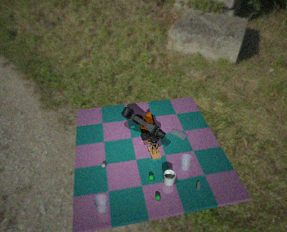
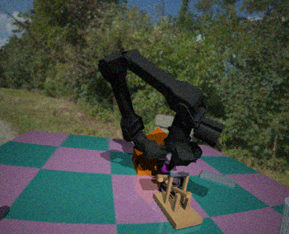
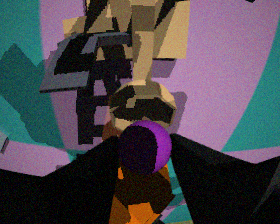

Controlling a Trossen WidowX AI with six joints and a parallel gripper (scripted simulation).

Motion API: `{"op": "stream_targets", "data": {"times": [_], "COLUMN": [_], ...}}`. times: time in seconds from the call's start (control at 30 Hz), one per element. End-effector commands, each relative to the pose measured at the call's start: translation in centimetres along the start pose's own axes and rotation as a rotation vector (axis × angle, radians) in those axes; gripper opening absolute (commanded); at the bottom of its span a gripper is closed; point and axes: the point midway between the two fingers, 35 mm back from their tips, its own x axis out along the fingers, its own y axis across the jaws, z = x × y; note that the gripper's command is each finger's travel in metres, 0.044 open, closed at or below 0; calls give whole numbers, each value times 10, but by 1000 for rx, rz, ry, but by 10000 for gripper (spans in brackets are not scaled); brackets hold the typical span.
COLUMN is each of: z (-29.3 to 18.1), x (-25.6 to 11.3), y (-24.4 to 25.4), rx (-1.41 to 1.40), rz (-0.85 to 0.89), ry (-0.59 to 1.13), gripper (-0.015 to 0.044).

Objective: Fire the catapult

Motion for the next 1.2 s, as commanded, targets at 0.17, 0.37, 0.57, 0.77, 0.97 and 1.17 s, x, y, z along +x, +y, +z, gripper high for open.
{"op": "stream_targets", "data": {"times": [0.17,0.37,0.57,0.77,0.97,1.17], "z": [2,2,2,-9,-39,13], "x": [7,7,7,-38,-97,-99], "y": [0,0,0,2,1,18], "rx": [1,1,1,-23,-61,-94], "rz": [0,0,0,12,26,76], "ry": [1,1,1,-31,-70,-201], "gripper": [0,26,184,341,440,440]}}
